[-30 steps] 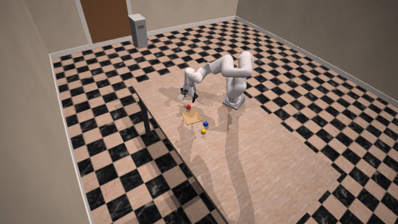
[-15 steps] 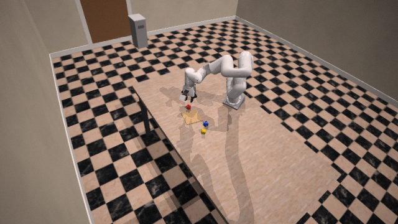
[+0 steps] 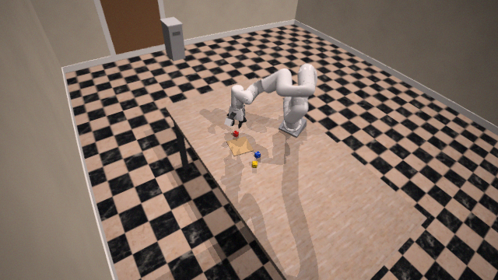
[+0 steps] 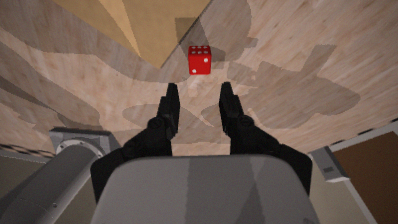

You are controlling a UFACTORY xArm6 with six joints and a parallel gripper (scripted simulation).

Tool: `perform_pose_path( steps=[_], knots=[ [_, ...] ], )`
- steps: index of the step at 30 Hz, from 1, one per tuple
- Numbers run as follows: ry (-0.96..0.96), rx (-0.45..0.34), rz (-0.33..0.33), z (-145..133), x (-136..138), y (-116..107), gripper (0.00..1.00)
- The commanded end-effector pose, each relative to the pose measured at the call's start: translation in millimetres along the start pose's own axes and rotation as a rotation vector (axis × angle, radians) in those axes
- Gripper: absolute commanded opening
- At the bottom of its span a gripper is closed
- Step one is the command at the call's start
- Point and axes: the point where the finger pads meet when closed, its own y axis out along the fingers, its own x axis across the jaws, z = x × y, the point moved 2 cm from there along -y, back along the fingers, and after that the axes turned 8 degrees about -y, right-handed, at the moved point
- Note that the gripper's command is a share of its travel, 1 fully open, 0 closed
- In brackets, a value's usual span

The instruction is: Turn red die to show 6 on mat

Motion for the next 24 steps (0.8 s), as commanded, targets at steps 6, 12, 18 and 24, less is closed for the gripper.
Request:
perform_pose_path(
  steps=[6, 12, 18, 24],
  knots=[
    [-0.001, 0.001, -0.003, 0.5, 1.0, -1.0, 0.47],
    [-0.001, 0.001, -0.003, 0.5, 1.0, -1.0, 0.47],
    [-0.001, 0.001, -0.003, 0.5, 1.1, 0.0, 0.47],
    [-0.001, 0.001, -0.003, 0.4, 1.1, 2.8, 0.47]
  ],
)
